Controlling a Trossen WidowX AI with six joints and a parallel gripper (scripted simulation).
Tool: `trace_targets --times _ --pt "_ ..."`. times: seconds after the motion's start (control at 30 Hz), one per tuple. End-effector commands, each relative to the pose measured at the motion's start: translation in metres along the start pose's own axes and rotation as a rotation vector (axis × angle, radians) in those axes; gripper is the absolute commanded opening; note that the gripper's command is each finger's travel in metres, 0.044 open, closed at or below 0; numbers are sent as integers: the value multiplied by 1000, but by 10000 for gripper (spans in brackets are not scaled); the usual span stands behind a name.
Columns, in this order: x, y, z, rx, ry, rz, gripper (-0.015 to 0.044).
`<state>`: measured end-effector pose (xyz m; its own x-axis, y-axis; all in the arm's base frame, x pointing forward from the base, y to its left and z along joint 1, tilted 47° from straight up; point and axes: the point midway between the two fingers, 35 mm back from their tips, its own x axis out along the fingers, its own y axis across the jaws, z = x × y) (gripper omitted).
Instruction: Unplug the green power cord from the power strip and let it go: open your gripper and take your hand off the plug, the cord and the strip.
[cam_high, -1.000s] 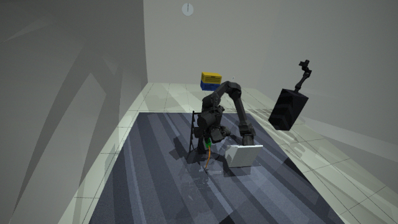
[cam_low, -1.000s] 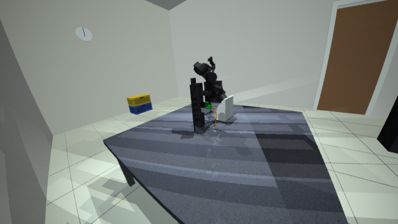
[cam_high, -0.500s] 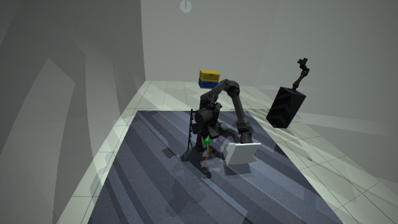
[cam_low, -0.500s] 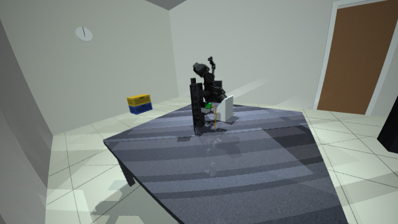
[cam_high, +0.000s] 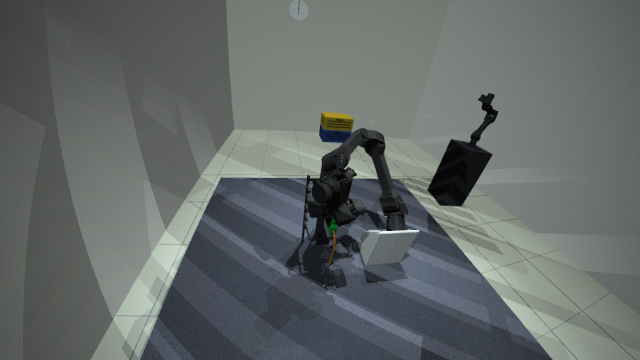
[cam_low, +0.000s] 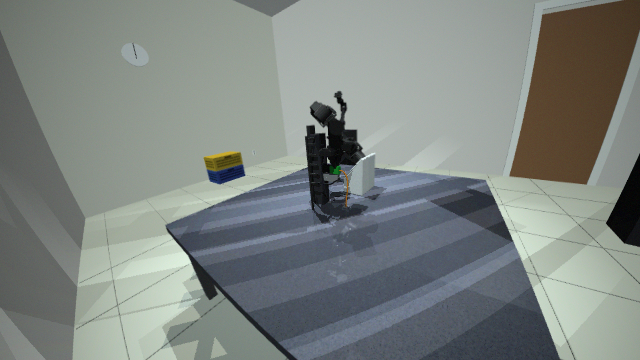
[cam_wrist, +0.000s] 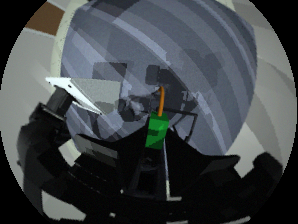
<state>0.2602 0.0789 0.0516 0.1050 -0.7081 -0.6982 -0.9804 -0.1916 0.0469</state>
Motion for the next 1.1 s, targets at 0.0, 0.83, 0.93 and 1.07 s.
trace_targets --times 0.0,0.83,0.93,1.07 --pt "0 0 0 -1 0 1 48" --pt "-1 -2 25 -4 -2 0 0" --pt "-2 -2 30 -4 -2 0 0" --pt "-2 -2 37 -4 -2 1 0"
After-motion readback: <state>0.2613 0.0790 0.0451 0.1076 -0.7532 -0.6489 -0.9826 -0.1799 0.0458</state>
